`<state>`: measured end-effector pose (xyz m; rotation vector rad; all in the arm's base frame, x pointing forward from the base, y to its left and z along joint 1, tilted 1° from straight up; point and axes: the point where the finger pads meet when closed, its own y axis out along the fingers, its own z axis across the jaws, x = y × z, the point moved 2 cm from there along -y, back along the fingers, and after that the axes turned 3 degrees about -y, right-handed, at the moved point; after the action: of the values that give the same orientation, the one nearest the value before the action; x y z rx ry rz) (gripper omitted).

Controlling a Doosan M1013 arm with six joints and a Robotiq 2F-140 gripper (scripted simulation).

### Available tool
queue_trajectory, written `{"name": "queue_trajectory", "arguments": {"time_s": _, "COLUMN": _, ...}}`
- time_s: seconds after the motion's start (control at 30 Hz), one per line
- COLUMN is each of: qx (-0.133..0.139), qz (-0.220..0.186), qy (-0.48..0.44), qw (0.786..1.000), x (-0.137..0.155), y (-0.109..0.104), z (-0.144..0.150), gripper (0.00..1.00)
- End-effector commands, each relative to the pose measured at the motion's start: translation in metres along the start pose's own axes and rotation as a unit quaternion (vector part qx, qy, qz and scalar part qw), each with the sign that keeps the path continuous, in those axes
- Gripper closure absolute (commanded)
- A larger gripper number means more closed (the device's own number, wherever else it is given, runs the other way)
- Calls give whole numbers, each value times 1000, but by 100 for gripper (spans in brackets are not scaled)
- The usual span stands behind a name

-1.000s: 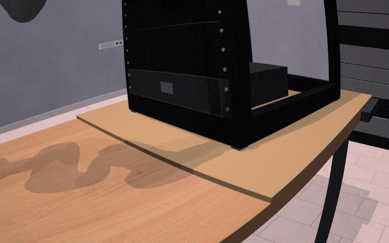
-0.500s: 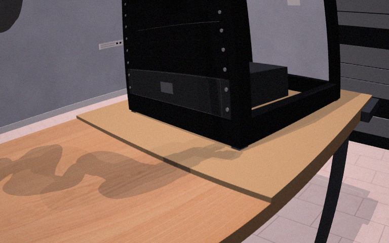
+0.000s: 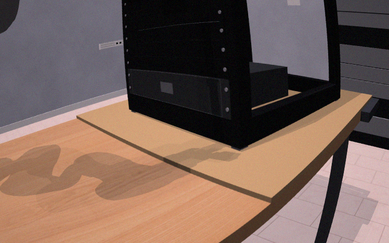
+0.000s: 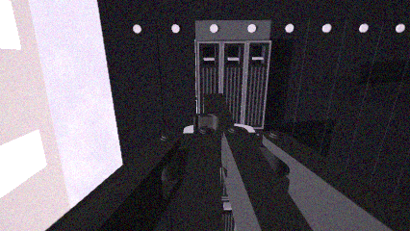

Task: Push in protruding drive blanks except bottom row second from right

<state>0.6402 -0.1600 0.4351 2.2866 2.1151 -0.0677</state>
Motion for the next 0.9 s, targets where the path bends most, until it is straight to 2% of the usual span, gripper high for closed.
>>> {"name": "queue_trajectory", "arguments": {"time_s": 0.0, "qx": -1, "qz": 0, "qy": 0, "qw": 1000, "x": 0, "y": 0, "z": -1, "gripper": 90}}
{"name": "queue_trajectory", "arguments": {"time_s": 0.07, "qx": -1, "qz": 0, "qy": 0, "qw": 1000, "x": 0, "y": 0, "z": -1, "gripper": 90}}
{"name": "queue_trajectory", "arguments": {"time_s": 0.1, "qx": -1, "qz": 0, "qy": 0, "qw": 1000, "x": 0, "y": 0, "z": -1, "gripper": 0}}
{"name": "queue_trajectory", "arguments": {"time_s": 0.87, "qx": -1, "qz": 0, "qy": 0, "qw": 1000, "x": 0, "y": 0, "z": -1, "gripper": 0}}
